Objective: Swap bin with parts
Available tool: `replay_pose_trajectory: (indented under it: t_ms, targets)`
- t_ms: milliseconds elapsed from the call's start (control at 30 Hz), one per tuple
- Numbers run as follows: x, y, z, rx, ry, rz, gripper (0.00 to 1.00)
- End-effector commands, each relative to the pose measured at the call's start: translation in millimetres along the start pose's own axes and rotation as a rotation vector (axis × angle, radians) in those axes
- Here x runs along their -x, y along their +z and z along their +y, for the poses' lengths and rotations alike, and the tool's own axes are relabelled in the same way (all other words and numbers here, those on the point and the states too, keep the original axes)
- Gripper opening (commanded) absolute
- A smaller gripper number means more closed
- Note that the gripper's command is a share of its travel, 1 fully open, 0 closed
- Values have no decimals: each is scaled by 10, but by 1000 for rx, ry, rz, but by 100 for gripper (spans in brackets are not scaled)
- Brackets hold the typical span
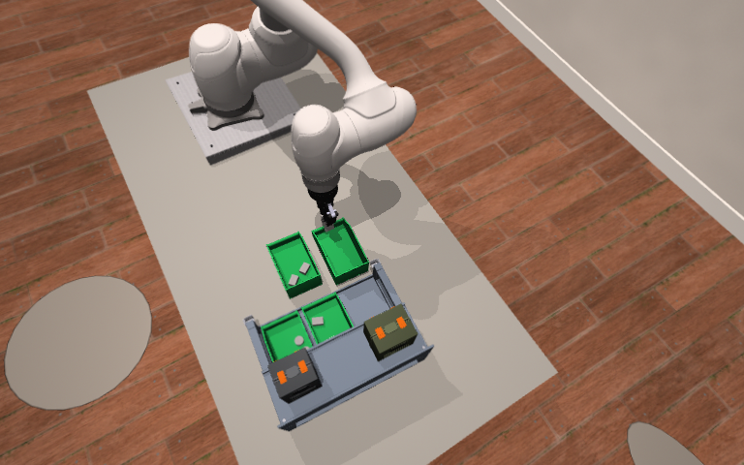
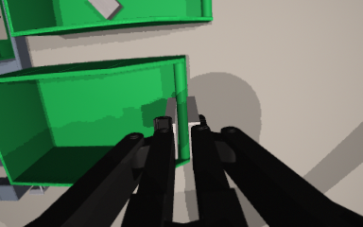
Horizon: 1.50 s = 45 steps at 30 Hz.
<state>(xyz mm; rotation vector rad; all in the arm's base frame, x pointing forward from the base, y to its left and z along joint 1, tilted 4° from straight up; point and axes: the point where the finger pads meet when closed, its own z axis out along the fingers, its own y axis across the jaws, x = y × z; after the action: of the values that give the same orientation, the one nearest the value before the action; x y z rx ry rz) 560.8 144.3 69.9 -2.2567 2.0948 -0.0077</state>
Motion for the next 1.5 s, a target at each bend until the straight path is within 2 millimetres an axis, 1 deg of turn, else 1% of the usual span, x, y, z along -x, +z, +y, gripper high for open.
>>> replay_pose_trajectory:
  t_ms: [0,167,633,900,1467]
  targets:
    - [0,21,0,0,0,0,10]
    - [0,48,0,0,0,0,10]
    - [0,208,0,0,0,0,10]
    - [0,256,0,0,0,0,10]
    - [0,278,0,0,0,0,10]
